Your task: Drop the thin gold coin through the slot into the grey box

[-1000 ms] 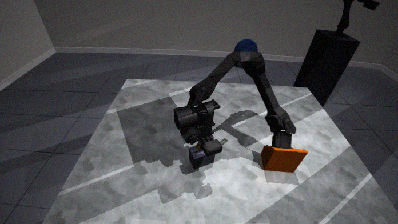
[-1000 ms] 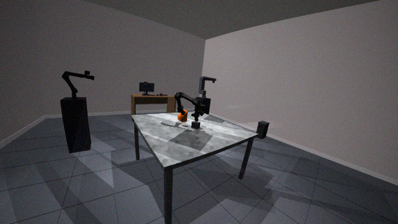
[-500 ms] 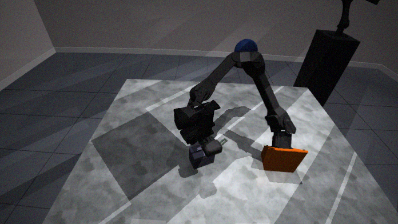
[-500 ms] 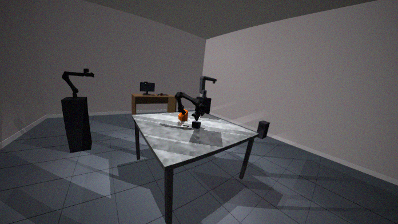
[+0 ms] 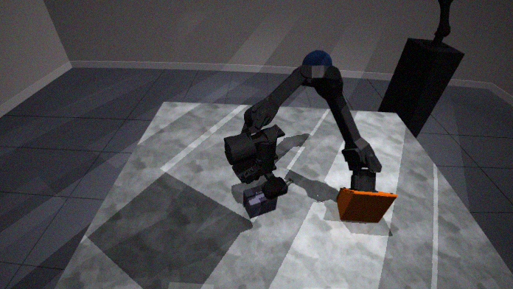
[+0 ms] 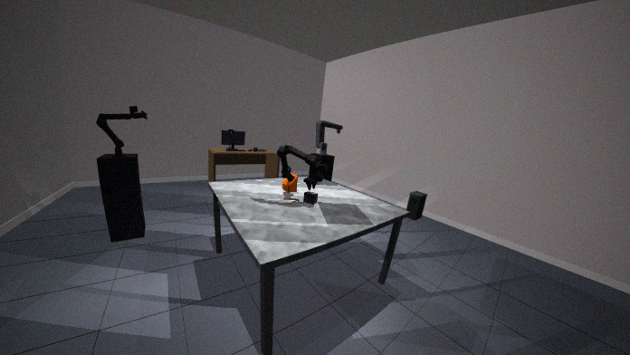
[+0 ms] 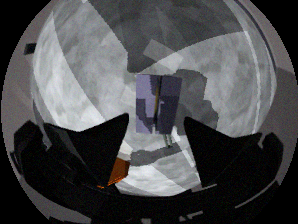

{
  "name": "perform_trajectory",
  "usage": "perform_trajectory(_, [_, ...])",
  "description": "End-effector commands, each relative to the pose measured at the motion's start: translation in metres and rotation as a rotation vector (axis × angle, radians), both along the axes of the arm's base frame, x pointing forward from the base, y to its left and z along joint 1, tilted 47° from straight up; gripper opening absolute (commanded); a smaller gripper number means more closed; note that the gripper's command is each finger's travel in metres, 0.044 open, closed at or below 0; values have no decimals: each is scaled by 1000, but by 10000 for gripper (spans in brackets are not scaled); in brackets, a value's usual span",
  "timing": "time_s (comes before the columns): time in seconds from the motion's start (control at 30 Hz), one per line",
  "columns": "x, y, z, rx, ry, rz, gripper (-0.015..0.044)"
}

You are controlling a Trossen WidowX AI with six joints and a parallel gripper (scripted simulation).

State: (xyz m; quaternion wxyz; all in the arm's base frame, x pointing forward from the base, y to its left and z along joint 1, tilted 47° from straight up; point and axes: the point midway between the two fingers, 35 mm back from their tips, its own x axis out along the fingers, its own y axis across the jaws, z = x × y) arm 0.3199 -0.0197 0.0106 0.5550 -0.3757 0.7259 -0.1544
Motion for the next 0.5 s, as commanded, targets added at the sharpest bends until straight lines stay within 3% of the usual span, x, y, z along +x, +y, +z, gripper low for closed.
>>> perform_trajectory(0.0, [2,9,10,3,-6,-4,423])
perform_trajectory(0.13, [2,34,34,-2,1,-2,440])
perform_trajectory(0.47, [2,34,34,-2,1,-2,440])
